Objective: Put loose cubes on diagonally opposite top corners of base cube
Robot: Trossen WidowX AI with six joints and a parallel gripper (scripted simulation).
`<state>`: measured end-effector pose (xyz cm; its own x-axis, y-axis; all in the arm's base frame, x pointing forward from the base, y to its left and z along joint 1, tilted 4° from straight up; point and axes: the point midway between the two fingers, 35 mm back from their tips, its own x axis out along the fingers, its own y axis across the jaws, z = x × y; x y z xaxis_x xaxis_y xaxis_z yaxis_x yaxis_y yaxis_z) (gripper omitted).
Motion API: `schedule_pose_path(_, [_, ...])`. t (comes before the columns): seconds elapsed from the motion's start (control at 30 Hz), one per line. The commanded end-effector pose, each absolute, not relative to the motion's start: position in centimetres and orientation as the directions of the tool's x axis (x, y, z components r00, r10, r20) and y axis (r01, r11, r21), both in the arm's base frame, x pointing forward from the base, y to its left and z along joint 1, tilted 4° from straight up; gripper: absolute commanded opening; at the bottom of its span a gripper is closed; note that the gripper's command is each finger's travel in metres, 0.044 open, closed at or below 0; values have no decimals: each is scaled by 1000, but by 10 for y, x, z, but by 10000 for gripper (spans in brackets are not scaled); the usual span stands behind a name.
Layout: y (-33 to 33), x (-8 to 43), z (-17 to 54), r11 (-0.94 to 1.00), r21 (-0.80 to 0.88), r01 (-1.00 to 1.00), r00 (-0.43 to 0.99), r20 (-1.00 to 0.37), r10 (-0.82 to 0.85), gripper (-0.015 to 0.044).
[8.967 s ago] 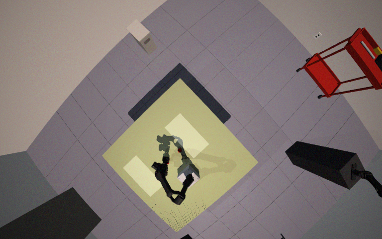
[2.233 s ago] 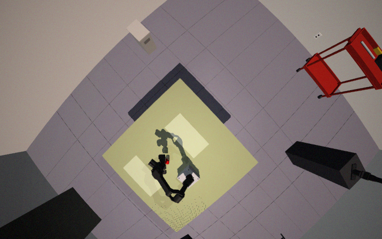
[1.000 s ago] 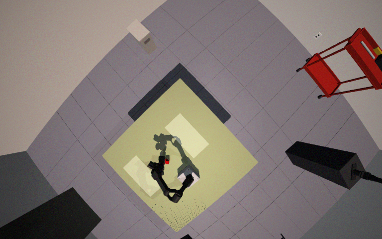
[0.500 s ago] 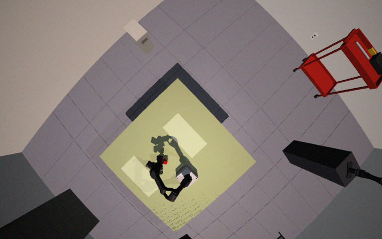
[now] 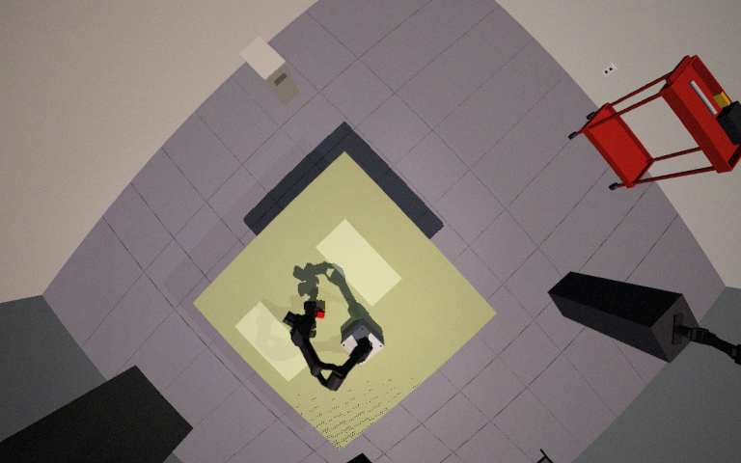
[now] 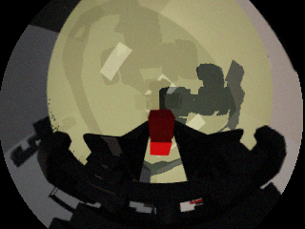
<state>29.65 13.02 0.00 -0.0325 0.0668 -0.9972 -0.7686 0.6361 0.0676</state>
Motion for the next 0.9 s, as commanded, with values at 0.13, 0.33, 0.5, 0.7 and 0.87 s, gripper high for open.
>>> schedule_pose_path(0.13, [130,297,0,634,62,-771,-29,-998,62,105])
schedule_pose_path(0.33, [130,297,0,634,62,-771,-29,-998,62,205])
schedule_pose_path(0.5, [130,297,5,635,66,-769,-31,-997,65,205])
schedule_pose_path(0.7, [129,297,14,636,67,-769,-32,-997,67,205])
schedule_pose_path(0.87, [129,297,21,636,67,-769,-32,-997,67,205])
